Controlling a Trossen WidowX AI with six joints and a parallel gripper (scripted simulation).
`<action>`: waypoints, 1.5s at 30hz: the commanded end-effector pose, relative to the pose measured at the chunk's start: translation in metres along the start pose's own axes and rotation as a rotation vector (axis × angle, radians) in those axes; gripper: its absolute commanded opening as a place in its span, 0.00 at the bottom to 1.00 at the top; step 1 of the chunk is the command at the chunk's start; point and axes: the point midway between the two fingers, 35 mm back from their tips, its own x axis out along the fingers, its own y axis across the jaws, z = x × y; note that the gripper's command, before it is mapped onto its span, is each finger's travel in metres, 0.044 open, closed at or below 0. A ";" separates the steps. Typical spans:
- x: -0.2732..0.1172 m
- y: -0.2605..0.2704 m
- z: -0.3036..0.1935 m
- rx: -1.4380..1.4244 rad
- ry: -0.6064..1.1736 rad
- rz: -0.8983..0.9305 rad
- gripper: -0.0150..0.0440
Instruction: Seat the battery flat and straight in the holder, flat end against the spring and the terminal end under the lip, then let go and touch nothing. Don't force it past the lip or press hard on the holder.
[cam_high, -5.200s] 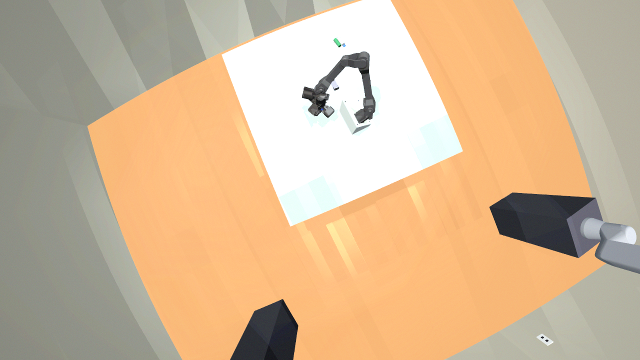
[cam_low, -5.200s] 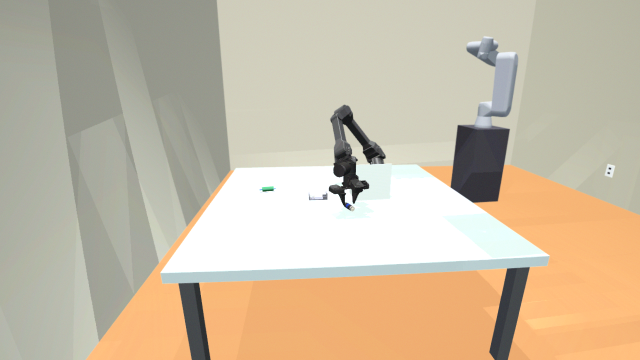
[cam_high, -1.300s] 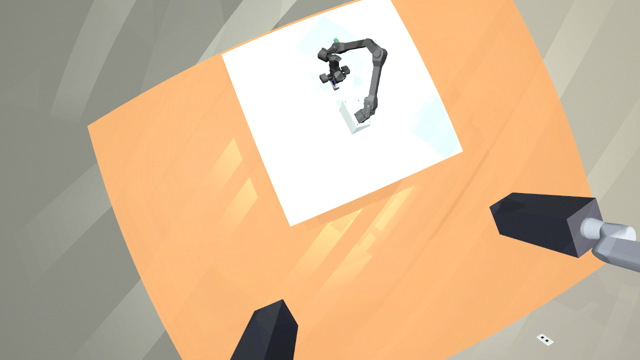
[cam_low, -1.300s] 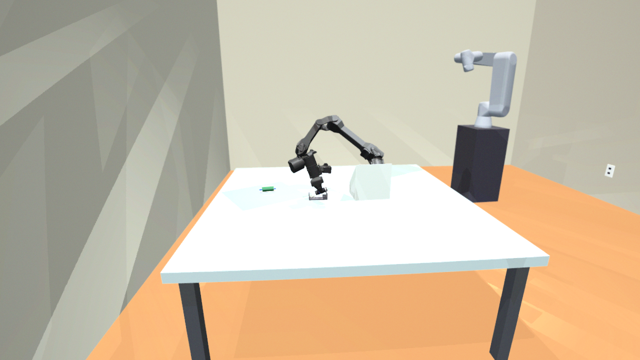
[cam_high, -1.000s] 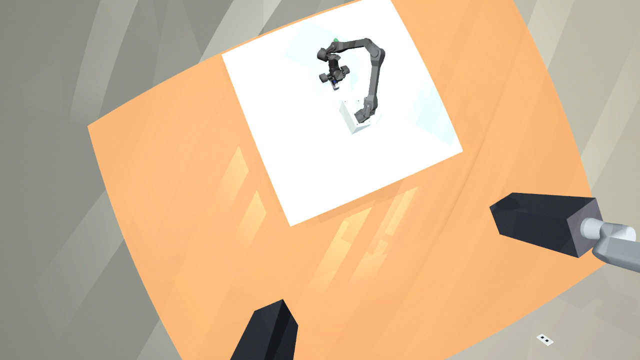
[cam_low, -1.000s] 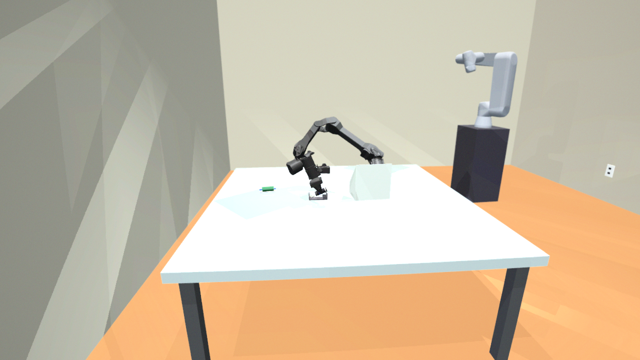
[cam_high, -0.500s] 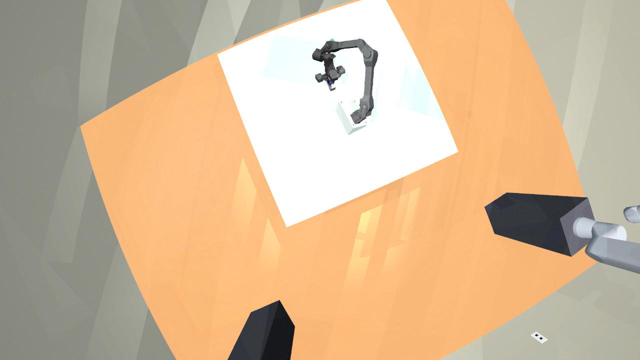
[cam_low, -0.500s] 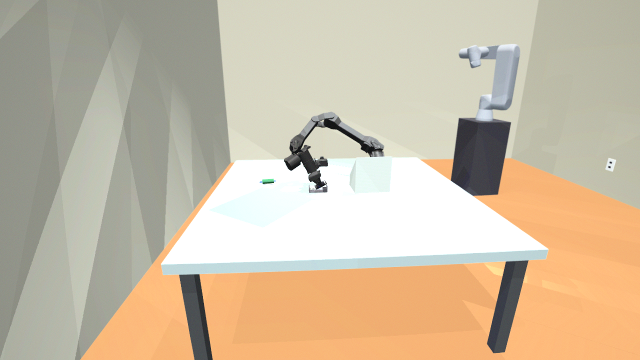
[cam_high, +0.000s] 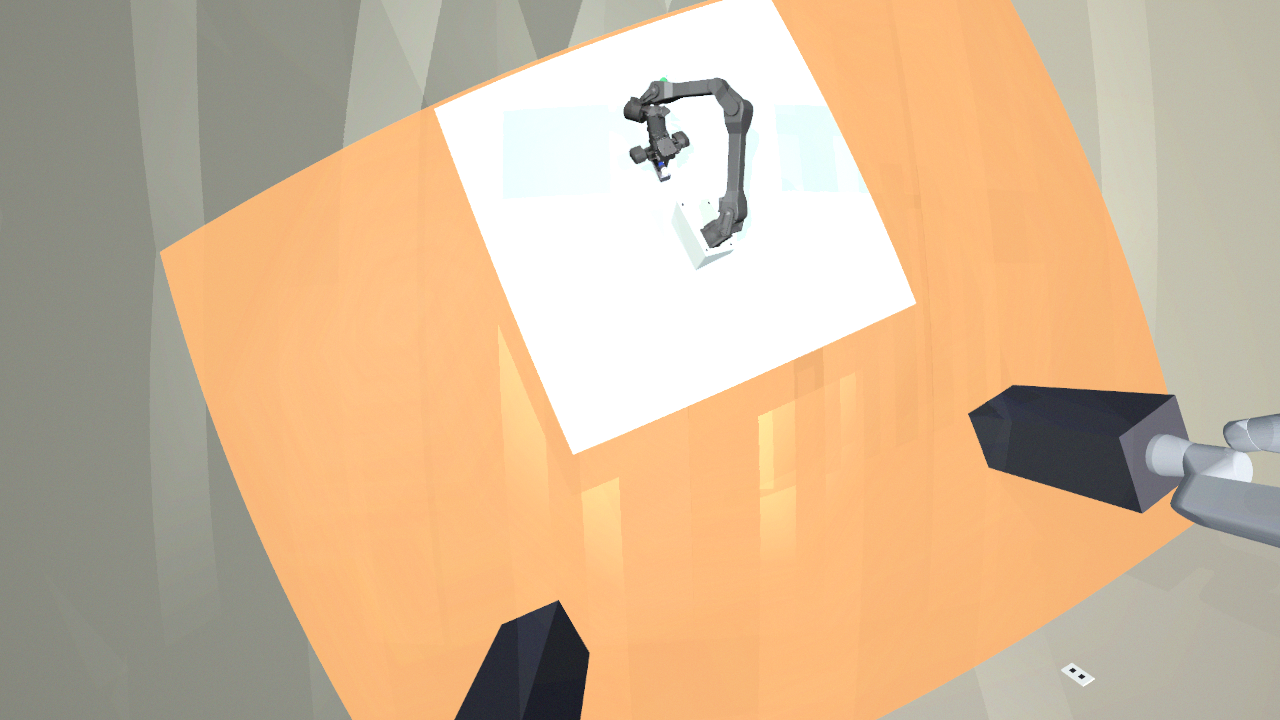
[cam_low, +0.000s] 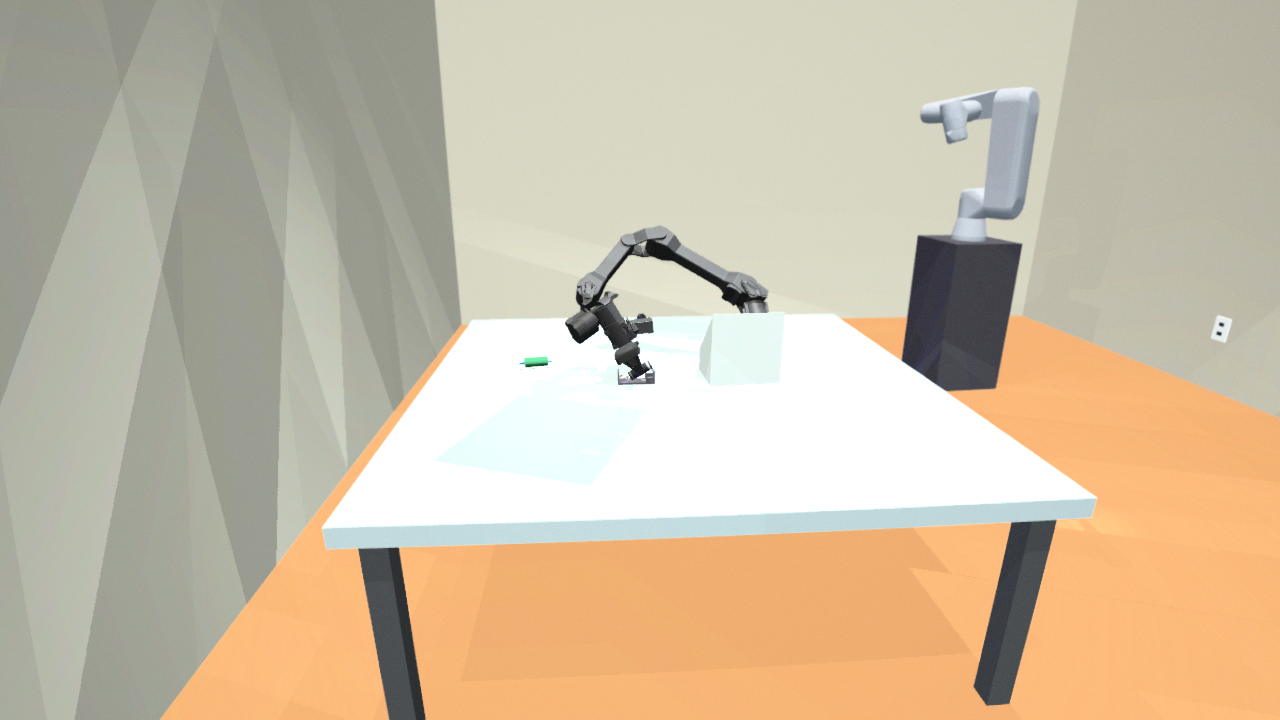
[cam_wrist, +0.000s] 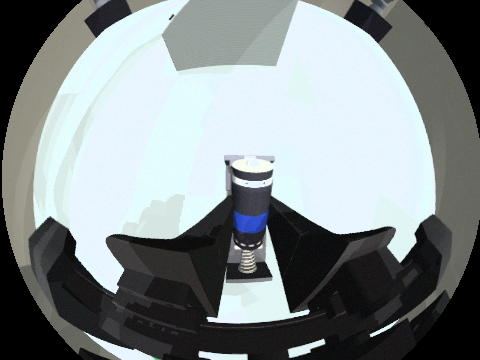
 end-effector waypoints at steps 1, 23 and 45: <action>-0.002 0.000 -0.007 0.004 0.016 -0.002 0.40; -0.006 0.001 -0.014 0.006 0.025 -0.009 0.40; -0.008 0.001 -0.018 0.006 0.022 -0.015 0.40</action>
